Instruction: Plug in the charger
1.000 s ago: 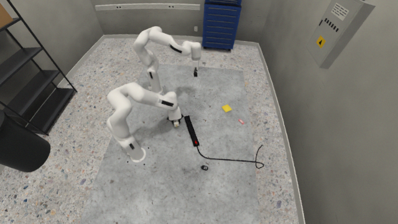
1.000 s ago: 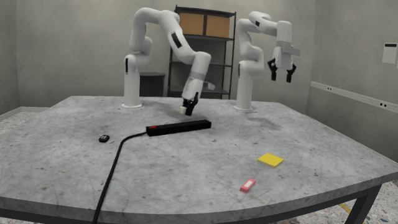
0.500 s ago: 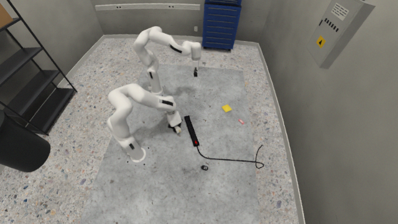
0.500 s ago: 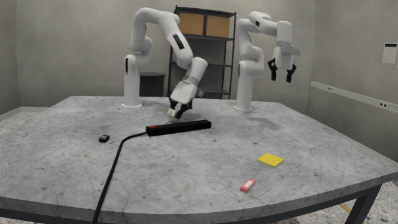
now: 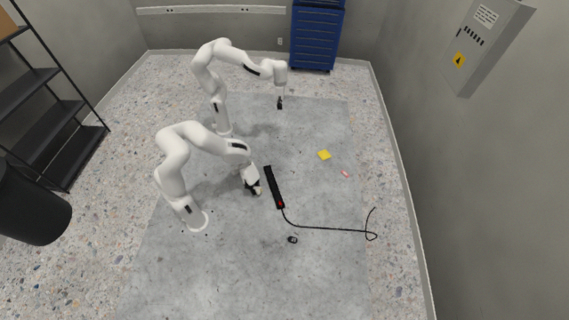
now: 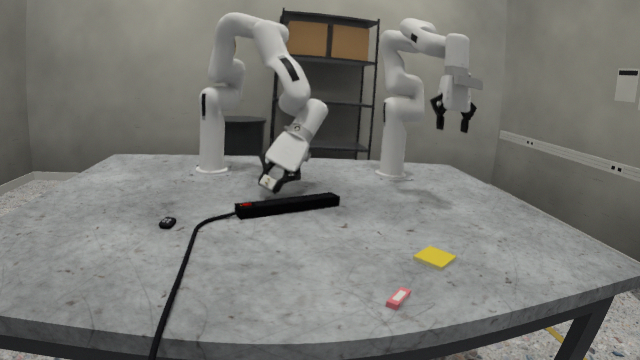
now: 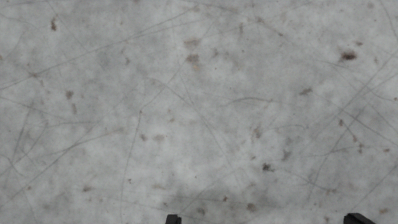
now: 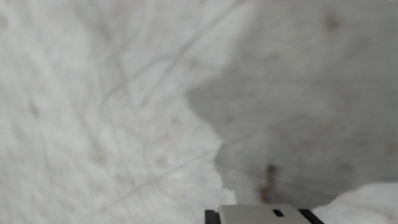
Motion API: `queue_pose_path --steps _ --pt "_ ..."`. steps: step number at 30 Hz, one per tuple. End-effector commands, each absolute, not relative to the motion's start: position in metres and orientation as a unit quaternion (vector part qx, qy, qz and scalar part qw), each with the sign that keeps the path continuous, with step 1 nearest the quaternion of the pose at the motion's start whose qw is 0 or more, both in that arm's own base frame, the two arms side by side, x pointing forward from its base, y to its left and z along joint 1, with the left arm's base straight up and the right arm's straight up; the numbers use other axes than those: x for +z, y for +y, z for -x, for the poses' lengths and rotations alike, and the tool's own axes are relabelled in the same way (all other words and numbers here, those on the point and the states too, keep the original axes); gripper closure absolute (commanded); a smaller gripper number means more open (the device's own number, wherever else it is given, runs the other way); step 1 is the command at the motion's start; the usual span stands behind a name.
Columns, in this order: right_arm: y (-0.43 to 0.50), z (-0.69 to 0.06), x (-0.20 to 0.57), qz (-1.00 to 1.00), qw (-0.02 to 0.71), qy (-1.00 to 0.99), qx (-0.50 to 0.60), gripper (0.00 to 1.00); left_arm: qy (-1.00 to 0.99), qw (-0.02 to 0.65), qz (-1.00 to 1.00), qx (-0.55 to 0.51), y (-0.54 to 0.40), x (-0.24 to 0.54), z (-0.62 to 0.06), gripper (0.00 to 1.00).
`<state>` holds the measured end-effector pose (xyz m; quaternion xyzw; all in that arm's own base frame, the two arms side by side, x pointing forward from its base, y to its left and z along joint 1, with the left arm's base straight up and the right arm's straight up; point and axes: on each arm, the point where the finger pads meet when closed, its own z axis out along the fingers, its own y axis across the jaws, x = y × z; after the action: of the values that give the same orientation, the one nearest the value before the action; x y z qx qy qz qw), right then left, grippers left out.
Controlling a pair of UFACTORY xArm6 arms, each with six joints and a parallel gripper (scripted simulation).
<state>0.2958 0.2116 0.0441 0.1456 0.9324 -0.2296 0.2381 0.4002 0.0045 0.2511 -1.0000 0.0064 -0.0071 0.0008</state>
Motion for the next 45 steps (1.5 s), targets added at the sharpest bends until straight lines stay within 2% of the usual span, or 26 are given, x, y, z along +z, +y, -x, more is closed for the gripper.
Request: queue_pose_path --steps 1,11,25,29,42,45 --pt "0.202 -0.304 0.046 -0.076 0.249 0.931 -0.256 1.00 0.006 0.001 1.000 -0.008 0.005 0.252 -0.401 0.00" --pt "0.188 -0.318 0.051 0.041 0.264 0.915 -0.302 1.00 0.006 0.001 1.000 -0.008 0.005 0.252 -0.401 0.00" --pt "0.164 -0.353 0.068 0.312 0.274 0.806 -0.422 1.00 0.006 0.001 1.000 -0.008 0.005 0.252 -0.401 0.00" --pt "0.164 -0.354 0.068 0.320 0.274 0.801 -0.425 1.00 0.006 0.001 1.000 -0.008 0.005 0.252 -0.401 0.00" --pt "0.168 -0.386 0.090 0.541 0.255 0.601 -0.530 1.00 0.006 0.001 1.000 -0.008 0.005 0.252 -0.401 0.00" --pt "0.168 -0.385 0.090 0.537 0.256 0.606 -0.528 1.00 0.006 0.001 1.000 -0.008 0.005 0.252 -0.401 0.00"
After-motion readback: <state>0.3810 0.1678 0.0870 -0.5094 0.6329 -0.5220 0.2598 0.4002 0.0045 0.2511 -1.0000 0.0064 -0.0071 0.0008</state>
